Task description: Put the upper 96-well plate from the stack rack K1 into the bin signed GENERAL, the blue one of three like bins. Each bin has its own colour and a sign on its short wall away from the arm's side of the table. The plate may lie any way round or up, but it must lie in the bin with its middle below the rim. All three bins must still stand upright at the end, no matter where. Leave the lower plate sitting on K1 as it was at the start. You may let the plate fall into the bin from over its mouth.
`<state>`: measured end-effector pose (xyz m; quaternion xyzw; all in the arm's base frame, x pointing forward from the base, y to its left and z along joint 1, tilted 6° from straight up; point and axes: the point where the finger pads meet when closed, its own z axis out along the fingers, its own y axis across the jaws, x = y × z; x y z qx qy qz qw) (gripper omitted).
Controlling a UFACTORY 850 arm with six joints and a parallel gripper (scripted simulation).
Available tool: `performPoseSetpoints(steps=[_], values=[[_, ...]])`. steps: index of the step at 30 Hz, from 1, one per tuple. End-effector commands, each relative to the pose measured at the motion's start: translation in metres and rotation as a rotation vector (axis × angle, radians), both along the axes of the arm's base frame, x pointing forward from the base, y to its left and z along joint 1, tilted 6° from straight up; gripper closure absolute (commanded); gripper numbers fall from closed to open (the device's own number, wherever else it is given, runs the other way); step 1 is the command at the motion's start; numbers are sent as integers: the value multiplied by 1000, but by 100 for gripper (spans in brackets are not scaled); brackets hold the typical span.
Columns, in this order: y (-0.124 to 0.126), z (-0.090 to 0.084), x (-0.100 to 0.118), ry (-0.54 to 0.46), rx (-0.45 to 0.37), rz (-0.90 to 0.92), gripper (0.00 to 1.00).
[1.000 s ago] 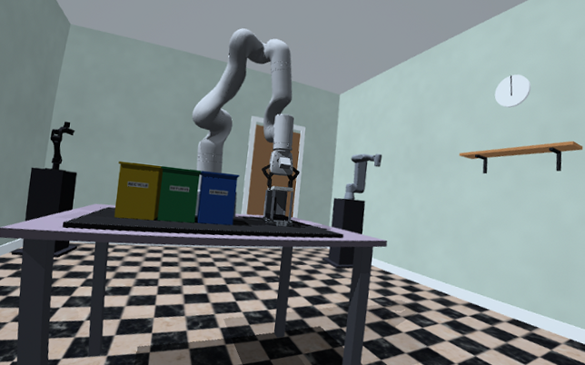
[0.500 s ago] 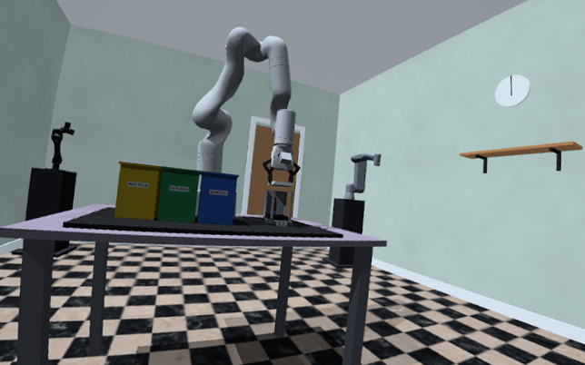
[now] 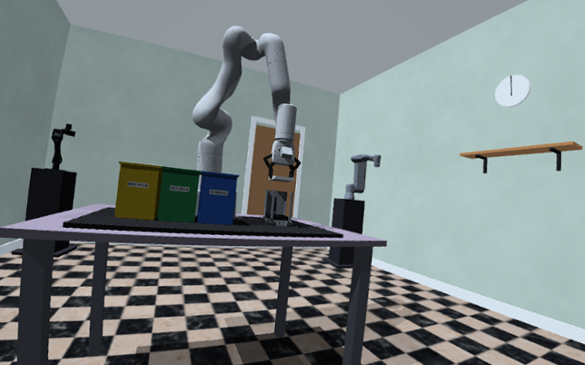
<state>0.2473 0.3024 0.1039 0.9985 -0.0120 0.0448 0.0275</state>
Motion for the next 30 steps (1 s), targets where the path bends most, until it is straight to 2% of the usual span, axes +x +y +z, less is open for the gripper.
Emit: performPoseSetpoints(steps=[1,30], values=[[1,6,0,0,1,0,100],[3,47,-4,0,1,0,100]])
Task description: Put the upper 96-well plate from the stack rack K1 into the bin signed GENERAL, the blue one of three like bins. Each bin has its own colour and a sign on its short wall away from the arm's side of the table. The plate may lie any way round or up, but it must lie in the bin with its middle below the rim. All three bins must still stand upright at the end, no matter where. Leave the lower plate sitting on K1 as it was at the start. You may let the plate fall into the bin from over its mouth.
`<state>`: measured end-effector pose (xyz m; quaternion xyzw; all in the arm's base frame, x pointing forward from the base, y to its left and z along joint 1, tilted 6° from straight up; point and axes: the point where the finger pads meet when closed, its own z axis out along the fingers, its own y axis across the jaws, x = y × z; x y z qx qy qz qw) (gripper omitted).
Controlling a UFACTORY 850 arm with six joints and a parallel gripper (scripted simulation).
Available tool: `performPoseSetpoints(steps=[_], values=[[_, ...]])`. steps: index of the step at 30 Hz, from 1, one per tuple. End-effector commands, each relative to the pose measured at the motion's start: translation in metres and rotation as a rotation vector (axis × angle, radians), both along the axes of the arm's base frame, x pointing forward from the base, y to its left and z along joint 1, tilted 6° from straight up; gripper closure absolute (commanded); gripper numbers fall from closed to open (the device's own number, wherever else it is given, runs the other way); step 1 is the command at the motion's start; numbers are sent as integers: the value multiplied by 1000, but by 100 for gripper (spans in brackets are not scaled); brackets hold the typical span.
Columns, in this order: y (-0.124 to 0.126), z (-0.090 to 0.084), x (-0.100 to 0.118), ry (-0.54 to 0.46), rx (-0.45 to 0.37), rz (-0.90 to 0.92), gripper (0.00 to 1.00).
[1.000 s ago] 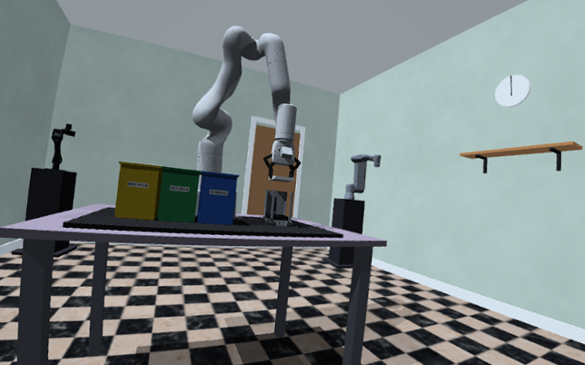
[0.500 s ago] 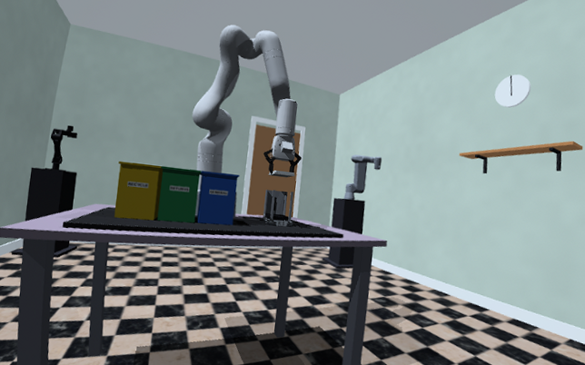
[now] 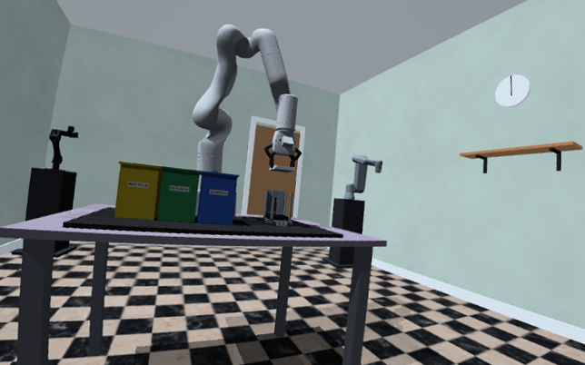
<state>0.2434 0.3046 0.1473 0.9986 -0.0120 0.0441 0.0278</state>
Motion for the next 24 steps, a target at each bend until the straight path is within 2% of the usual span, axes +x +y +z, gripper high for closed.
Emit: performPoseSetpoints(steps=[1,15,17,24], values=[[1,5,0,-1,2,0,100],[1,9,0,-1,2,0,100],[-5,9,1,3,-4,66,100],[-28,9,7,3,-5,74,100]])
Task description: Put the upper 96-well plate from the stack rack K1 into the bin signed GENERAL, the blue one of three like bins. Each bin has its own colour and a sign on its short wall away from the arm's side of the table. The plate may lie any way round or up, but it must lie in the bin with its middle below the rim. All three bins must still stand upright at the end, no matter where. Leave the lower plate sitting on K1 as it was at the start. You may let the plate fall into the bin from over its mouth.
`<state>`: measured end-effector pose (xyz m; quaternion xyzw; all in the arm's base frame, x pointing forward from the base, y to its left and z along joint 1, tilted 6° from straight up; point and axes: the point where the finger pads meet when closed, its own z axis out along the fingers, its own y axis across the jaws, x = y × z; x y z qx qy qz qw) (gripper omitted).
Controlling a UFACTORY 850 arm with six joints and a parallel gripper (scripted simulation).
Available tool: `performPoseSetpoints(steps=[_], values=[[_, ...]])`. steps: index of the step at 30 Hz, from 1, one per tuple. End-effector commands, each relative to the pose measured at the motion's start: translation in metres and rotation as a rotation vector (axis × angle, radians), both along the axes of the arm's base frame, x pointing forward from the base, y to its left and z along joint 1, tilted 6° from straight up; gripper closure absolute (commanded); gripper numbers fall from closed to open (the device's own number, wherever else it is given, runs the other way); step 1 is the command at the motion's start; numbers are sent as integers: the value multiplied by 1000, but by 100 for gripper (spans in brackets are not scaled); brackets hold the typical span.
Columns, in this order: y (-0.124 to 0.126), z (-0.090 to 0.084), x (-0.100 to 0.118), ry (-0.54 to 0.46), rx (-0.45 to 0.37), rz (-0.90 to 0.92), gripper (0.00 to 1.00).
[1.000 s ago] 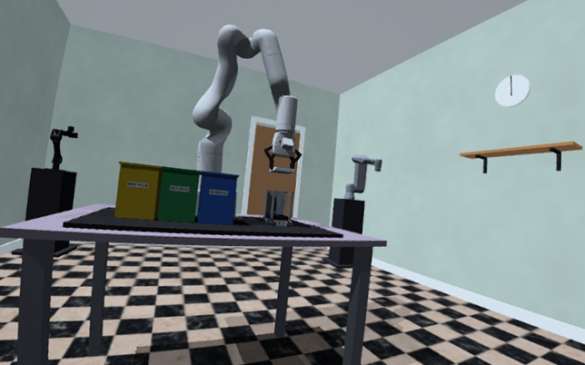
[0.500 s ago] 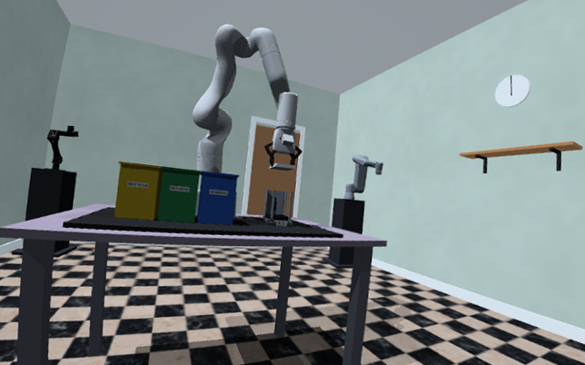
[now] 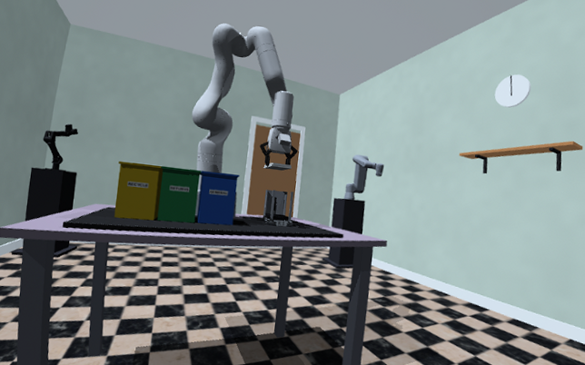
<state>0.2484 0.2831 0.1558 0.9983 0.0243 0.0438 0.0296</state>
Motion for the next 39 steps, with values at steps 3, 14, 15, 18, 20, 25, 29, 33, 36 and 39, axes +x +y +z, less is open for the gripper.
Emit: performPoseSetpoints(steps=[3,14,15,18,20,25,29,33,36,39], values=[[-16,1,5,0,2,1,100],[-45,1,13,0,2,1,100],[-48,1,14,0,2,1,100],[-58,1,16,0,2,1,100],[-64,1,18,0,2,1,100],[-74,2,20,0,2,1,100],[-87,2,24,0,2,1,100],[-100,2,27,0,2,1,100],[-110,2,30,0,2,1,100],[-119,2,32,0,2,1,100]])
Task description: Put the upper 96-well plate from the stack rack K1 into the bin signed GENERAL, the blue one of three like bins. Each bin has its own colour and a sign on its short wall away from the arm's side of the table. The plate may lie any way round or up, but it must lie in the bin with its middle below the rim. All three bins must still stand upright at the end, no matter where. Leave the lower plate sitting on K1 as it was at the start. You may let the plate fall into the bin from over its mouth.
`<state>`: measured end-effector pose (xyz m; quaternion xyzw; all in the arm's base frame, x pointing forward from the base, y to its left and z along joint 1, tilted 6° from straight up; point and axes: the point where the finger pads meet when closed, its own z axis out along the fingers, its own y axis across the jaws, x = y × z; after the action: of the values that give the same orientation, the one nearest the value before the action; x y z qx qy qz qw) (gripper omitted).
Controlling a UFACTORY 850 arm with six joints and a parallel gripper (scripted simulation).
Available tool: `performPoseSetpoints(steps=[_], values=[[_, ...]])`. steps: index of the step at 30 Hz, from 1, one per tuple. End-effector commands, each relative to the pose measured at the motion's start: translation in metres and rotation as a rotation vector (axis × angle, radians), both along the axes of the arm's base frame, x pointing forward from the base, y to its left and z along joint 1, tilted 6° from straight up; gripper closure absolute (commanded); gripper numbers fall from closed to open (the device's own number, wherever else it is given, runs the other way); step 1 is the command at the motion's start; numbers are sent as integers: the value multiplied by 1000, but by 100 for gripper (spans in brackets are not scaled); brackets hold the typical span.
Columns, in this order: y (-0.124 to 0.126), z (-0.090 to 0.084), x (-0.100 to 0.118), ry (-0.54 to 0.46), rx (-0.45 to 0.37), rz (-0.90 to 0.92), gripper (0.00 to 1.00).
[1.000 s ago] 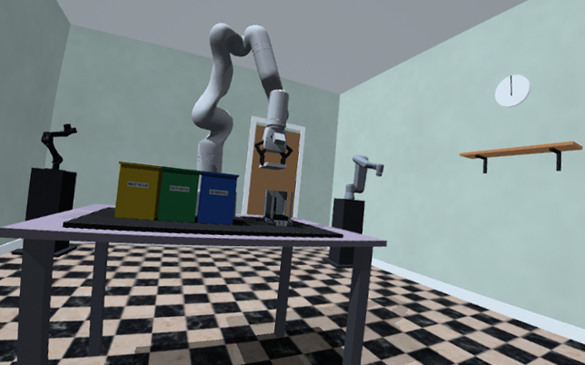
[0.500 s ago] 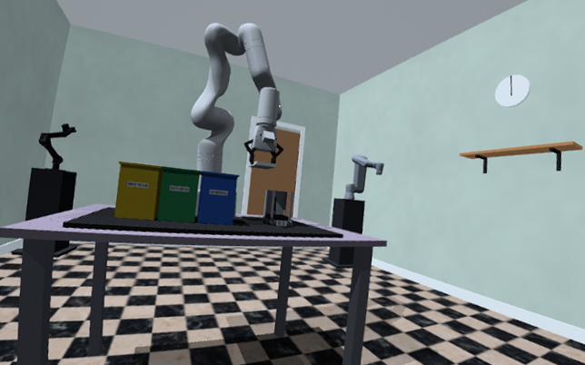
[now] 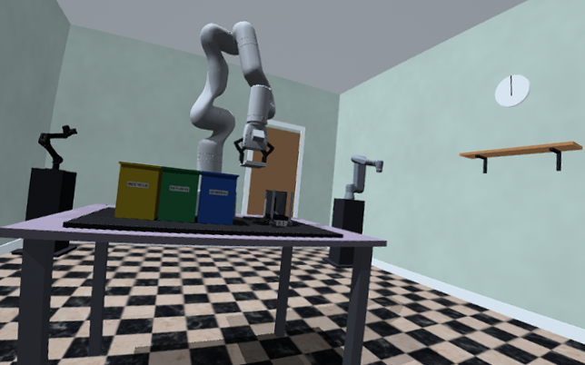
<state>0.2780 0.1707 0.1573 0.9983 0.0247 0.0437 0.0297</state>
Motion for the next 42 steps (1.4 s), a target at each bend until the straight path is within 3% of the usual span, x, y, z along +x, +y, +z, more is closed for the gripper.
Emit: performPoseSetpoints(steps=[1,42], values=[[-7,1,3,0,2,0,100],[-123,2,33,0,1,0,100]])
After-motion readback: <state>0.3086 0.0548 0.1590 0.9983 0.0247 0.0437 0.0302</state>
